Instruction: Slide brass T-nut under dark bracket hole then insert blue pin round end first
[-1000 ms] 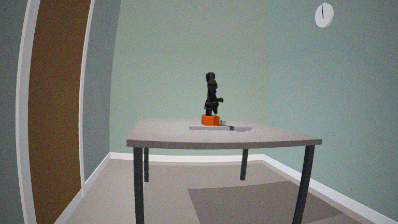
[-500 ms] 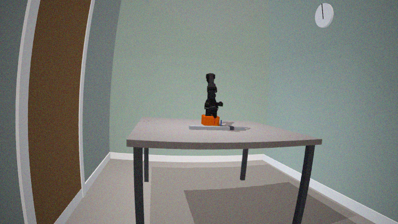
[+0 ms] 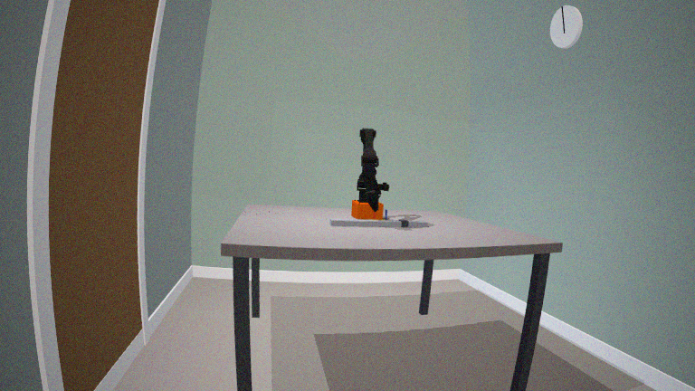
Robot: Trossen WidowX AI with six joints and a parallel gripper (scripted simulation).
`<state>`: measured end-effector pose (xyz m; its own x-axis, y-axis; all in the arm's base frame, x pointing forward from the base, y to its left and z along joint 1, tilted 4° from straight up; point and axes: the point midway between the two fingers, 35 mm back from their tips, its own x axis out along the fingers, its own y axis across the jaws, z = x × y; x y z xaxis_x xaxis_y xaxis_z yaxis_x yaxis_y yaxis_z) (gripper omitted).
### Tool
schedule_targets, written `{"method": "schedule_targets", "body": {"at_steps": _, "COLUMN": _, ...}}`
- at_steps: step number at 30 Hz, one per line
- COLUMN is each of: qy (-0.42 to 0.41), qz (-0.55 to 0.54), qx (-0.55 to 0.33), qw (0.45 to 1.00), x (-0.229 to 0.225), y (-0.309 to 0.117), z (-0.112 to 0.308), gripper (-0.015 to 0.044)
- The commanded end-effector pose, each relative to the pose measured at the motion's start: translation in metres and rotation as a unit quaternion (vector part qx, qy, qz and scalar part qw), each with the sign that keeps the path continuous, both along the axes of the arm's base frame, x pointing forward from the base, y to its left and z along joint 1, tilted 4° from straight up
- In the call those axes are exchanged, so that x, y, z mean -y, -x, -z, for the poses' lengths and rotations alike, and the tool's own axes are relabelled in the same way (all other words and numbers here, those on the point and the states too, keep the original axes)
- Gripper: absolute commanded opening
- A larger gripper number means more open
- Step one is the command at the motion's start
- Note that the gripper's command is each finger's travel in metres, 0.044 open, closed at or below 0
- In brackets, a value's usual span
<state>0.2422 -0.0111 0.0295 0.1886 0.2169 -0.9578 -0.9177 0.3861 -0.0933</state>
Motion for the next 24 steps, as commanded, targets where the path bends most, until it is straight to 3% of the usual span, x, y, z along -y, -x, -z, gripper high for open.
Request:
{"method": "schedule_targets", "body": {"at_steps": 1, "qy": 0.000, "qz": -0.001, "qx": -0.003, "qw": 1.000, "x": 0.0000, "y": 0.0017, "z": 0.0081, "gripper": 0.0440}}
{"method": "schedule_targets", "body": {"at_steps": 8, "qy": 0.000, "qz": -0.001, "qx": -0.003, "qw": 1.000, "x": 0.0001, "y": 0.0021, "z": 0.0169, "gripper": 0.0440}}
{"method": "schedule_targets", "body": {"at_steps": 24, "qy": 0.000, "qz": -0.001, "qx": -0.003, "qw": 1.000, "x": 0.0001, "y": 0.0021, "z": 0.0169, "gripper": 0.0020}}
